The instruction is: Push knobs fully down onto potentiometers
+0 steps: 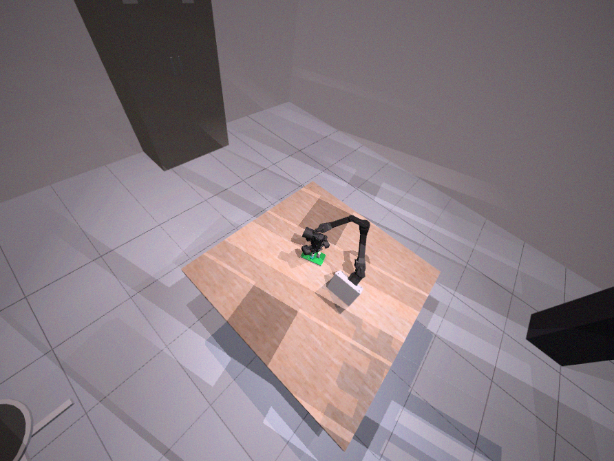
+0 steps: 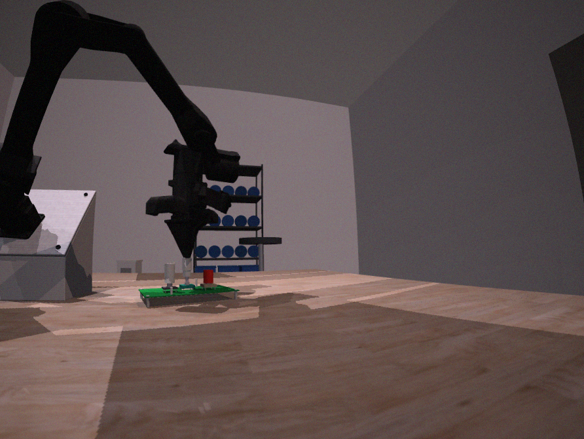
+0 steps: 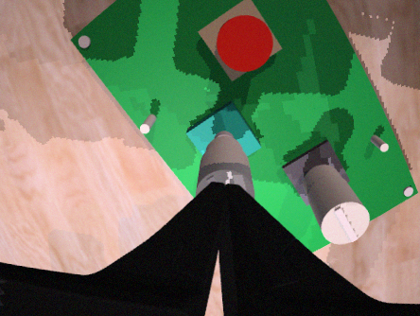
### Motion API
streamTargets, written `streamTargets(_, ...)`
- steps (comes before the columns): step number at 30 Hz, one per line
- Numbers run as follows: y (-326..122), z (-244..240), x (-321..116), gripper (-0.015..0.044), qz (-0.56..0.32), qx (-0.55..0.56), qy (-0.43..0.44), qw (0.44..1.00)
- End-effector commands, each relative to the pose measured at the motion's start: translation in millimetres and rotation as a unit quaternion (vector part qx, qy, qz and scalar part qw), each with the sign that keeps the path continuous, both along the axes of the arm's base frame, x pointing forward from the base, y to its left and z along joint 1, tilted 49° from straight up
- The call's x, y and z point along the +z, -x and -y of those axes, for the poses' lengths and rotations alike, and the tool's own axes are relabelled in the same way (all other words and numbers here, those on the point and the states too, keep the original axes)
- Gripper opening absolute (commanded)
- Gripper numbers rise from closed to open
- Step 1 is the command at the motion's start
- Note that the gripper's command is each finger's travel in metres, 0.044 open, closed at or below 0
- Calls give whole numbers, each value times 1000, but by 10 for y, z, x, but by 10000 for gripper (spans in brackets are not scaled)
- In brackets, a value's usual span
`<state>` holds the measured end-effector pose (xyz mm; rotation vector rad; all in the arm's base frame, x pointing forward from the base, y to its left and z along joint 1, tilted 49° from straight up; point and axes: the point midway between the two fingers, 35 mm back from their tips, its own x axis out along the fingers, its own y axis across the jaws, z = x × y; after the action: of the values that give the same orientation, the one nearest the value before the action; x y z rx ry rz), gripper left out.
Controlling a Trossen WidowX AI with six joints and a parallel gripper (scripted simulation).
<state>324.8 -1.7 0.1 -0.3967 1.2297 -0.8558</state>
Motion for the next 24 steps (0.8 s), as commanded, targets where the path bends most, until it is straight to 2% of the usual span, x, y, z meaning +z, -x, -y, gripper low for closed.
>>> streamTargets(1, -15, 84, -46, 0, 2, -10, 0, 1000)
streamTargets(24, -18, 117, -74, 0, 2, -10, 0, 1000)
